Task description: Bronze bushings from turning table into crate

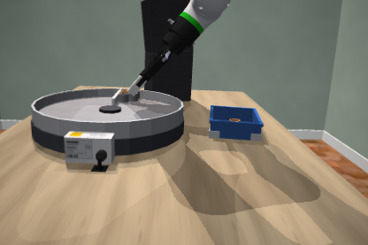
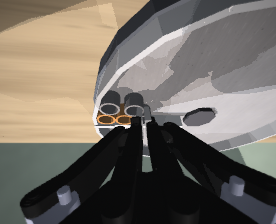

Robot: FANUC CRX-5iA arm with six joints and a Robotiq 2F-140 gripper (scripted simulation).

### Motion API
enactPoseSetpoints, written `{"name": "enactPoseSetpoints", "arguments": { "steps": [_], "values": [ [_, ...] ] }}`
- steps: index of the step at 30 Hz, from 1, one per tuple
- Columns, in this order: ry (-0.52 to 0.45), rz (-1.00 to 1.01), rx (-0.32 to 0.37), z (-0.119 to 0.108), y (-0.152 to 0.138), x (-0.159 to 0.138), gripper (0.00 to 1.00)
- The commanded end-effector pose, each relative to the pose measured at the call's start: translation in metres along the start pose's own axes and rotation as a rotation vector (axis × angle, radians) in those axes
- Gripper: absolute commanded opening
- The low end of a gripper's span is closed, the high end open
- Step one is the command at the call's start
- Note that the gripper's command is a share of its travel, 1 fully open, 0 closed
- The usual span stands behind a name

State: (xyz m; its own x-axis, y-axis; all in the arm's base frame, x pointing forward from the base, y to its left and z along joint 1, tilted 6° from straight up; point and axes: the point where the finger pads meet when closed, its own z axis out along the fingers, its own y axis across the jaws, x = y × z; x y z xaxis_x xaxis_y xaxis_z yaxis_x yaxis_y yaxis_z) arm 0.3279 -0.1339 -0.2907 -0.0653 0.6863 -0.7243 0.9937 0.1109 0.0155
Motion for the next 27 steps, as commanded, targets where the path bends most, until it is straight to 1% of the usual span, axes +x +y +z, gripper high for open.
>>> {"name": "enactPoseSetpoints", "arguments": {
  "steps": [1,14,20,22,27],
  "values": [
    [0.0,0.0,0.0,0.0,0.0,0.0,0.0],
    [0.0,0.0,0.0,-0.002,0.0,-0.002,0.0],
    [0.0,0.0,0.0,-0.017,0.0,-0.015,0.0],
    [0.0,0.0,0.0,-0.017,0.0,-0.015,0.0],
    [0.0,0.0,0.0,-0.035,0.0,-0.029,0.0]
  ]
}}
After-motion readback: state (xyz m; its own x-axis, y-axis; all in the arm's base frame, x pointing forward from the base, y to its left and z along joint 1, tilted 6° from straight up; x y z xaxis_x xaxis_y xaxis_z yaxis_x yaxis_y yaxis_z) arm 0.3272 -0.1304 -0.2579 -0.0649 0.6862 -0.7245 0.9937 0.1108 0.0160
